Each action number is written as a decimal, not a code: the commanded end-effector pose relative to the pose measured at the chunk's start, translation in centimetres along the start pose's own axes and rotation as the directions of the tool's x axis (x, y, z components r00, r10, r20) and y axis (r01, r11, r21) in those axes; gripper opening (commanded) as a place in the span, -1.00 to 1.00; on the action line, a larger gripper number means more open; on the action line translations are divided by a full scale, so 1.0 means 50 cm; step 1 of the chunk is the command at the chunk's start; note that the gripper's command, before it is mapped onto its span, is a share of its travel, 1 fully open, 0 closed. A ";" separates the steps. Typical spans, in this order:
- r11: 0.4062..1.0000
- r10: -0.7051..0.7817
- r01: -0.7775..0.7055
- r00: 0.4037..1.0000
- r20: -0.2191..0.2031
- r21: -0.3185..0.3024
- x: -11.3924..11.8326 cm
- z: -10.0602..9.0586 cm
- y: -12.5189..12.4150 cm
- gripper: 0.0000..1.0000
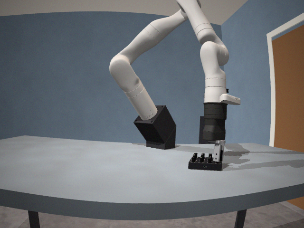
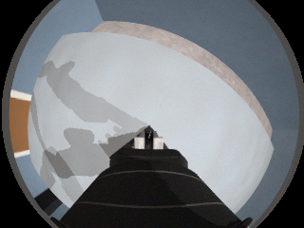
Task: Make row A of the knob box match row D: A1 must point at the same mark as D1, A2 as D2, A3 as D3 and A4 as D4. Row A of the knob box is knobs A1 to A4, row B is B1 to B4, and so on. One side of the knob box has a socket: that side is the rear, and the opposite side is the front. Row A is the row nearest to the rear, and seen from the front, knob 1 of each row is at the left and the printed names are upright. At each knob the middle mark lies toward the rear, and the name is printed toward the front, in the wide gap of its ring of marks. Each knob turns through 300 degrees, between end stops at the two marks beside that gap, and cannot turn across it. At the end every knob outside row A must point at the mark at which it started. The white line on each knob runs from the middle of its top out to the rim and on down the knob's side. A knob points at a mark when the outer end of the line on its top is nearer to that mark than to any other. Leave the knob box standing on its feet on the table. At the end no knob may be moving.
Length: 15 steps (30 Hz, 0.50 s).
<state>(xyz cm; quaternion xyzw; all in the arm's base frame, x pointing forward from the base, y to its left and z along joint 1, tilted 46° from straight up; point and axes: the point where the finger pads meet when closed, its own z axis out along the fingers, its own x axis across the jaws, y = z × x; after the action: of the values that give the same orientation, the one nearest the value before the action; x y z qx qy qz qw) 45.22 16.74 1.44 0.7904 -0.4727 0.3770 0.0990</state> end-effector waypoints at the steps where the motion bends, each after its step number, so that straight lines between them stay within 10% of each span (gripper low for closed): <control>1: 1.000 -0.030 0.030 1.000 0.007 0.000 0.000 -0.001 -0.001 -0.40; 15: 0.975 -0.223 0.223 0.975 0.007 0.001 0.000 -0.001 -0.001 -0.40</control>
<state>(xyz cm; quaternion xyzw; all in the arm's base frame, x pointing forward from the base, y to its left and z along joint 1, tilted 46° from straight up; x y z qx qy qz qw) 45.22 16.74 1.44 0.8367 -0.3852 0.3637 0.1386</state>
